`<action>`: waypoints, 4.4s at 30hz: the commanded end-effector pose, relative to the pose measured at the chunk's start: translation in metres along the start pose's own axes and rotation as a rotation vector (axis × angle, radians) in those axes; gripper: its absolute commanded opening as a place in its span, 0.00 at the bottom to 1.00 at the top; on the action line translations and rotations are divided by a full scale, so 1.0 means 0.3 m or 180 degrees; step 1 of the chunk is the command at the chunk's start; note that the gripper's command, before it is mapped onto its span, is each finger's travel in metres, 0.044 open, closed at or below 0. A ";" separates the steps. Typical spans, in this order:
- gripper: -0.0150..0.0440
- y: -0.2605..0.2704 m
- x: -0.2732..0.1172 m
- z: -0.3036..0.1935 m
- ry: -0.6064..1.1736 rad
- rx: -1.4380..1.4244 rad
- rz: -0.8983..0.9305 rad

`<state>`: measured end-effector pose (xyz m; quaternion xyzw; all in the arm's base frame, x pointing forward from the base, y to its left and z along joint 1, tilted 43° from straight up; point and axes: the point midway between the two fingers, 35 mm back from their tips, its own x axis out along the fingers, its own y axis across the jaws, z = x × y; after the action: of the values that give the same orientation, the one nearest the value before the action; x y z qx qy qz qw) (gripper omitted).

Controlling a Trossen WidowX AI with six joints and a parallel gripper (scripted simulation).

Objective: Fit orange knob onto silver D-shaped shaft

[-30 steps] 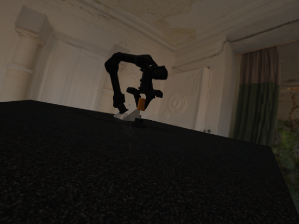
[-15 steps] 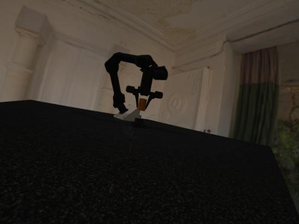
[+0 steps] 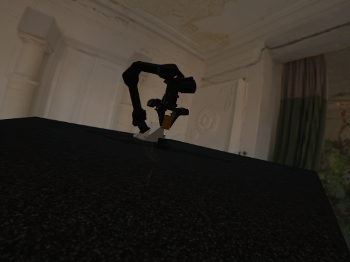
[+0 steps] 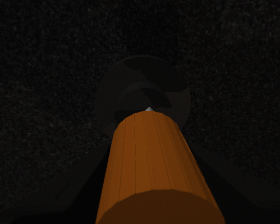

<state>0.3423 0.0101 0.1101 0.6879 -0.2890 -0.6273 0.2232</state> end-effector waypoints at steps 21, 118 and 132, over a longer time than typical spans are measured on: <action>0.25 -0.001 0.077 0.002 0.0015 -0.0889 0.0019; 0.88 -0.001 0.137 0.001 0.0013 -0.0855 0.0012; 1.00 -0.008 -0.114 -0.006 0.0010 -0.0853 -0.0004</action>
<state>0.3439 0.0103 0.1118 0.6460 -0.2060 -0.6641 0.3150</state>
